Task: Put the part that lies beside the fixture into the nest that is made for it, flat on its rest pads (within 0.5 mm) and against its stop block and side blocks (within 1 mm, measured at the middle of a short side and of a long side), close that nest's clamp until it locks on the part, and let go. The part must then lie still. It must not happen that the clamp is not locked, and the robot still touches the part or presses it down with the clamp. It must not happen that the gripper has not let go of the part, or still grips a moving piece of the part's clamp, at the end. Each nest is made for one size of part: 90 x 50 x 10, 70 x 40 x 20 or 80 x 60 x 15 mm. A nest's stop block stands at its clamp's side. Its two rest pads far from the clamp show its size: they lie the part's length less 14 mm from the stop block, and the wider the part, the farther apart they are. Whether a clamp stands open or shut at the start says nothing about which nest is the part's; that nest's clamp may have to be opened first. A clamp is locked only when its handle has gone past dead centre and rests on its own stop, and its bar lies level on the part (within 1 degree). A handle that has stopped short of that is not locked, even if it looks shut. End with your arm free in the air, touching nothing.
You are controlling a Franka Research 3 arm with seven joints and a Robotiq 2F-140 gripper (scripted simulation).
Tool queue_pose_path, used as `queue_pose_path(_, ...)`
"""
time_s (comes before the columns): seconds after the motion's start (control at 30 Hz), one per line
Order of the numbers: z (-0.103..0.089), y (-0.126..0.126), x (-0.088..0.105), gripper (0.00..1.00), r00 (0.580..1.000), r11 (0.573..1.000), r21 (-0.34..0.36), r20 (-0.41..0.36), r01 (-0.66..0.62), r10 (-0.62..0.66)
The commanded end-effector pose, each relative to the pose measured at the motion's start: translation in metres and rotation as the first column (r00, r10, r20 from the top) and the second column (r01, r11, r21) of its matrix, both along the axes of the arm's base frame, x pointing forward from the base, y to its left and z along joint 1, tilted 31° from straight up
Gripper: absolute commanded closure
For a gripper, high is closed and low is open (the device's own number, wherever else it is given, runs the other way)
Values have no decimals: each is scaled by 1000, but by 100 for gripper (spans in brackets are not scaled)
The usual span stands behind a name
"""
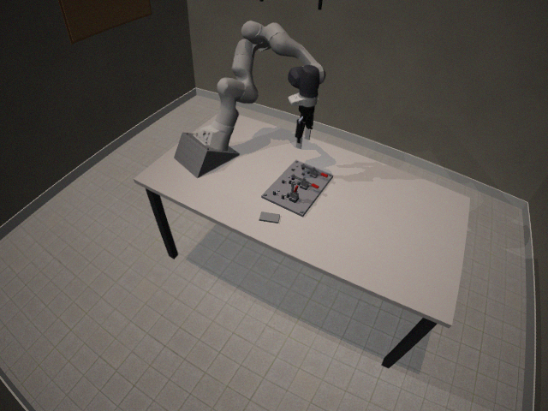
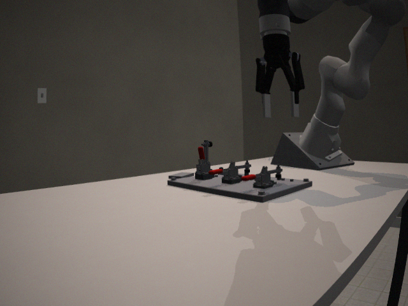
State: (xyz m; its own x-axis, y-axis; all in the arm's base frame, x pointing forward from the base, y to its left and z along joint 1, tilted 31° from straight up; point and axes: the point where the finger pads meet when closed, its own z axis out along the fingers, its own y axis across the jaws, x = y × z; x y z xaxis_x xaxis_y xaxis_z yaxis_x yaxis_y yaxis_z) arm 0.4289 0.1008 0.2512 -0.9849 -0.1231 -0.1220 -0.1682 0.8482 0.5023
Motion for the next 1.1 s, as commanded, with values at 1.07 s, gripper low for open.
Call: queue_pose_path(1.07, 0, 0, 1, 72, 1000, 1000, 2, 1, 6, -6)
